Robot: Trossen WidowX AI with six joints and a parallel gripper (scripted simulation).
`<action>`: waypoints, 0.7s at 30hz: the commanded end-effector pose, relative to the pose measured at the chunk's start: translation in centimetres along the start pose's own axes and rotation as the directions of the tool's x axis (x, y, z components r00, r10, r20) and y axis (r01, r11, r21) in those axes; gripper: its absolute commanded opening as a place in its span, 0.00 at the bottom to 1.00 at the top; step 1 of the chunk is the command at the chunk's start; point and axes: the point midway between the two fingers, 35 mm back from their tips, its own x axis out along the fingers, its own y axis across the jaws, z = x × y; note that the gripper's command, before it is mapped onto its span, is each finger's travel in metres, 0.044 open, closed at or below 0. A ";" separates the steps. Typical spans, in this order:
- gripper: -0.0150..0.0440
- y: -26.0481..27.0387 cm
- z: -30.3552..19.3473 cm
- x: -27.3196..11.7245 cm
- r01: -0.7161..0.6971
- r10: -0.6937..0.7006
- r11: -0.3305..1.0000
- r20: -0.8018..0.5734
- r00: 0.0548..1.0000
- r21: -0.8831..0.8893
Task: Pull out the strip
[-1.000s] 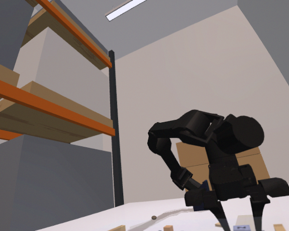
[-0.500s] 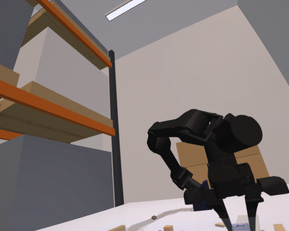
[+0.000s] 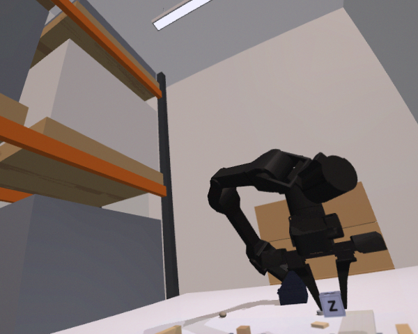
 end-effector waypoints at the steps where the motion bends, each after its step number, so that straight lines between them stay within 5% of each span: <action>1: 0.25 -0.4 -1.3 -0.5 0.003 -0.003 1.000 -0.008 1.000 -0.004; 21: 0.25 -2.0 -6.1 -0.7 0.003 -0.003 1.000 -0.010 1.000 -0.006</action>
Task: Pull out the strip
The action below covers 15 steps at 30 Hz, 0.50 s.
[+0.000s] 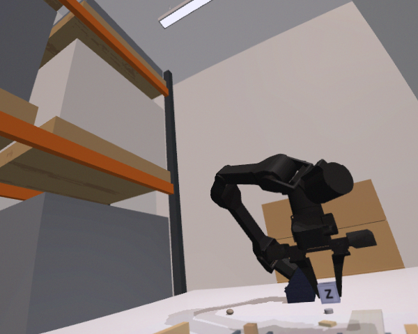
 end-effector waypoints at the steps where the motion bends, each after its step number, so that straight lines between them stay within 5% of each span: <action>1: 0.25 -0.4 -1.6 0.1 0.001 -0.001 1.000 -0.006 1.000 -0.001; 15: 0.25 -1.4 -4.3 -0.1 0.002 -0.002 1.000 -0.007 1.000 -0.002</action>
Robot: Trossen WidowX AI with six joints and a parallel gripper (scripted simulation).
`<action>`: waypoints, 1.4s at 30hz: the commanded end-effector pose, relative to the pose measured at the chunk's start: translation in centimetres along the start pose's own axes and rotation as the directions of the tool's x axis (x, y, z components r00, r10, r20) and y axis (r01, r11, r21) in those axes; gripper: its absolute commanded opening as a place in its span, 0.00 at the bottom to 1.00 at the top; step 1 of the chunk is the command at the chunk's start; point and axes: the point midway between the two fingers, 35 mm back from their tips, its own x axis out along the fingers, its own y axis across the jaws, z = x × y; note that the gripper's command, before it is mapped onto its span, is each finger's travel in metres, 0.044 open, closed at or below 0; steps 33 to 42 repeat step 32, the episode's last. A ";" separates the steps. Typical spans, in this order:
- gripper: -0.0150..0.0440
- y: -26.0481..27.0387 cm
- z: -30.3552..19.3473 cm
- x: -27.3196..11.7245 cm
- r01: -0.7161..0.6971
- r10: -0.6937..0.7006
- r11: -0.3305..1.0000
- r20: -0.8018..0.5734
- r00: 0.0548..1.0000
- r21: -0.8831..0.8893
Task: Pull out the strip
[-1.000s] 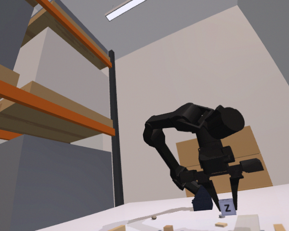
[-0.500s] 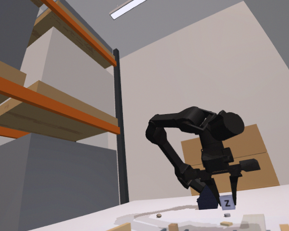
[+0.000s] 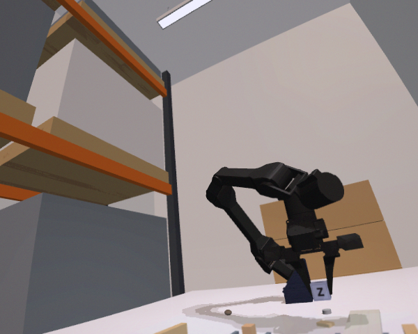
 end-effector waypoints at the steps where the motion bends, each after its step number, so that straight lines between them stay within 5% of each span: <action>1: 0.25 -0.1 -0.4 -0.7 0.000 0.000 1.000 -0.004 1.000 0.000; 7: 0.25 -0.1 -0.5 -3.4 -0.001 0.001 1.000 -0.004 1.000 0.000; 42: 0.25 -0.1 -0.5 -3.4 -0.001 0.001 1.000 -0.004 1.000 0.000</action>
